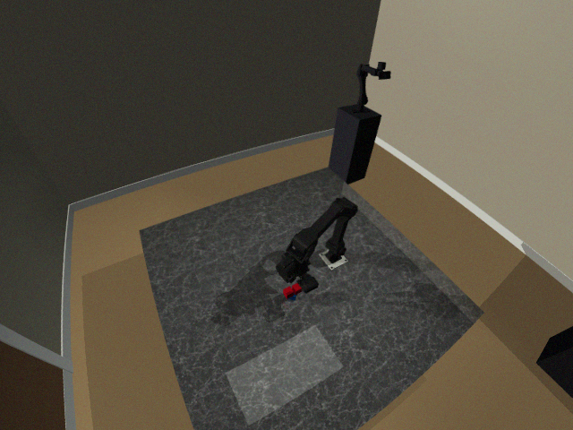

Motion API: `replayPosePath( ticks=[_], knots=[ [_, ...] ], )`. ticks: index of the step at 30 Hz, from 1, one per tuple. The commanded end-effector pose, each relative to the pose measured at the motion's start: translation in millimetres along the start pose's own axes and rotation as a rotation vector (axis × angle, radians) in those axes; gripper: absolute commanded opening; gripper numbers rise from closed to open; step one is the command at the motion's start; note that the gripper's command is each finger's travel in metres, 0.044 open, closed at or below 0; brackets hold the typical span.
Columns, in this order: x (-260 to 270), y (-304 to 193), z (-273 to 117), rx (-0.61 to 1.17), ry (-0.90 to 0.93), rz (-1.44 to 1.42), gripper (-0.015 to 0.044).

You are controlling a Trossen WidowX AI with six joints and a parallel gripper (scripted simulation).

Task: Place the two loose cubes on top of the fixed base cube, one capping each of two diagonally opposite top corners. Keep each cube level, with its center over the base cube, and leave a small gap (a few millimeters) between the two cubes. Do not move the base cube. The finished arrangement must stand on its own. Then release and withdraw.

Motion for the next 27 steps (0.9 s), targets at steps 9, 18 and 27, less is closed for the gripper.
replayPosePath(
  ticks=[9, 18, 27],
  knots=[
    [0.0, 0.1, -13.3, -0.001, 0.0, 0.0, 0.04],
    [93.0, -23.0, -14.3, 0.0, 0.01, 0.001, 0.04],
    [113.7, -33.0, -14.9, 0.002, 0.012, 0.001, 0.04]
  ],
)
Point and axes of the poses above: the point midway between the two fingers, 35 mm back from their tips, its own z axis out along the fingers, its own x axis across the jaws, y = z × x, the point moved 3 cm from there along -z, back along the fingers, and after that the axes turned 1 degree about z, right-handed, at the moved point
